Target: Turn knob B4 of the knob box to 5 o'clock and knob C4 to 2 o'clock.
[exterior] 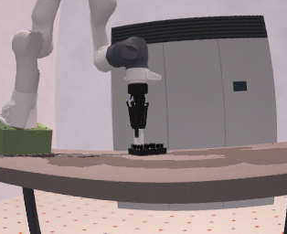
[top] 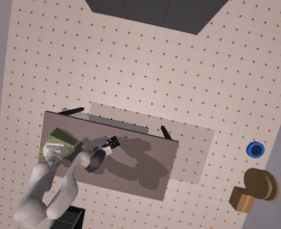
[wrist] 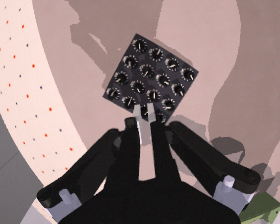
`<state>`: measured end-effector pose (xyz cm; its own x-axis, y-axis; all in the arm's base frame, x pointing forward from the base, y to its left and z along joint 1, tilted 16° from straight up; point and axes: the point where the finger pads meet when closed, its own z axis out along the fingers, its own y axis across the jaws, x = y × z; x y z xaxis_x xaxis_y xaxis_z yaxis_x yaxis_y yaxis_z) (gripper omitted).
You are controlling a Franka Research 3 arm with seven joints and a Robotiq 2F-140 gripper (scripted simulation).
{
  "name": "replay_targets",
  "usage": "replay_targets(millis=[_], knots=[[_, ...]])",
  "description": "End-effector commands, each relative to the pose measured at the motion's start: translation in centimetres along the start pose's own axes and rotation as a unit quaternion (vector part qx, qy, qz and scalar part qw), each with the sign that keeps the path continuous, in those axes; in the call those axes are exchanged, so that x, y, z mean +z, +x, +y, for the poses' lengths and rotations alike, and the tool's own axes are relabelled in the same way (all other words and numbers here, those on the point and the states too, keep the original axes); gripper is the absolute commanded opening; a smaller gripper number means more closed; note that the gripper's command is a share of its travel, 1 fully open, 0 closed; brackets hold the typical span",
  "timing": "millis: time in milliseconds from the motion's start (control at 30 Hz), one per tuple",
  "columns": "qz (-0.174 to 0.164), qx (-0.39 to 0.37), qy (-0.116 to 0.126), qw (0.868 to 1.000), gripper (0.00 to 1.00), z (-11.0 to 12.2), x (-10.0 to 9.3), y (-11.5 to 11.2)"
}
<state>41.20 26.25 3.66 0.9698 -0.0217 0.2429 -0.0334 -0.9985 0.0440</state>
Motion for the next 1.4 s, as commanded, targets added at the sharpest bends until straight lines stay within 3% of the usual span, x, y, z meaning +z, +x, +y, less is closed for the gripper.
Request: replay_targets(millis=[0,533,1033,1367], knots=[[0.011,0.070,-0.002,0.997,0.05,-0.06,0.00,-0.01],[0.011,0.177,-0.001,0.984,0.05,-0.06,0.00,-0.01],[0.011,0.290,0.001,0.957,0.05,-0.06,0.00,-0.01],[0.011,0.322,0.001,0.947,0.05,-0.06,0.00,-0.01]])
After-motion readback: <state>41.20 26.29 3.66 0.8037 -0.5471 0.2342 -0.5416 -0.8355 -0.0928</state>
